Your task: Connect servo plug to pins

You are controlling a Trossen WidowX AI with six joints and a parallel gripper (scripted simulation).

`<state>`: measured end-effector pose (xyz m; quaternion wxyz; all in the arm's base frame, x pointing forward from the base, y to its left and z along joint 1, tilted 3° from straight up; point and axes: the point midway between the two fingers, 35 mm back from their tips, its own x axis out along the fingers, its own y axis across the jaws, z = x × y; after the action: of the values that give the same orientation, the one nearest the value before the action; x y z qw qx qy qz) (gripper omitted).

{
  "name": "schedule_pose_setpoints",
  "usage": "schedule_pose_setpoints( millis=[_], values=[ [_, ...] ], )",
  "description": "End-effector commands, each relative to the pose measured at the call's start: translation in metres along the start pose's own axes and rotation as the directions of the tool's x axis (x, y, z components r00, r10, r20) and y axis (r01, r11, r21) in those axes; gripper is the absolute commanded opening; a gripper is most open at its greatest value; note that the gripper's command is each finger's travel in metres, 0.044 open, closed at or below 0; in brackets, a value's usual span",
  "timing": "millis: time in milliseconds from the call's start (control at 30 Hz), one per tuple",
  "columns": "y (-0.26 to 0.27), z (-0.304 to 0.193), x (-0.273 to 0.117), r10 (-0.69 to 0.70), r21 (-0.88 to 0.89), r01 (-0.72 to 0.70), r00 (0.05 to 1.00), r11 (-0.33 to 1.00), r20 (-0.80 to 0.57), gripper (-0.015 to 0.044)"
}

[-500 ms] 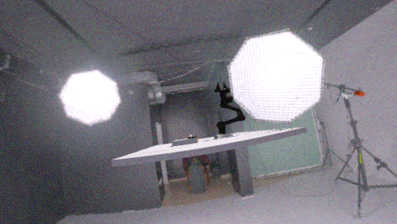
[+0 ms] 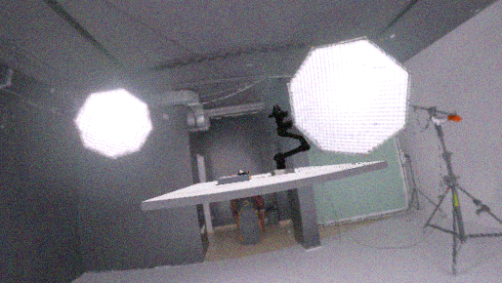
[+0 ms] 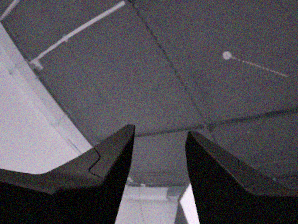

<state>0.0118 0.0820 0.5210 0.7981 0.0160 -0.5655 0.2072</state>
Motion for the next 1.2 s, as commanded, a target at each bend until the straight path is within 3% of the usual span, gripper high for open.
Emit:
schedule_pose_setpoints(
  millis=[0, 600, 1167],
  values=[
    [-0.025, -0.004, 0.0, -0.071, 0.016, 0.071, 0.997, 0.997, -0.002, 0.0115],
    [-0.118, -0.06, -0.01, -0.32, 0.044, 0.331, 0.934, 0.943, -0.156, 0.0115],
    [-0.17, -0.161, -0.038, -0.469, -0.051, 0.501, 0.764, 0.864, -0.442, 0.0115]
  ],
)
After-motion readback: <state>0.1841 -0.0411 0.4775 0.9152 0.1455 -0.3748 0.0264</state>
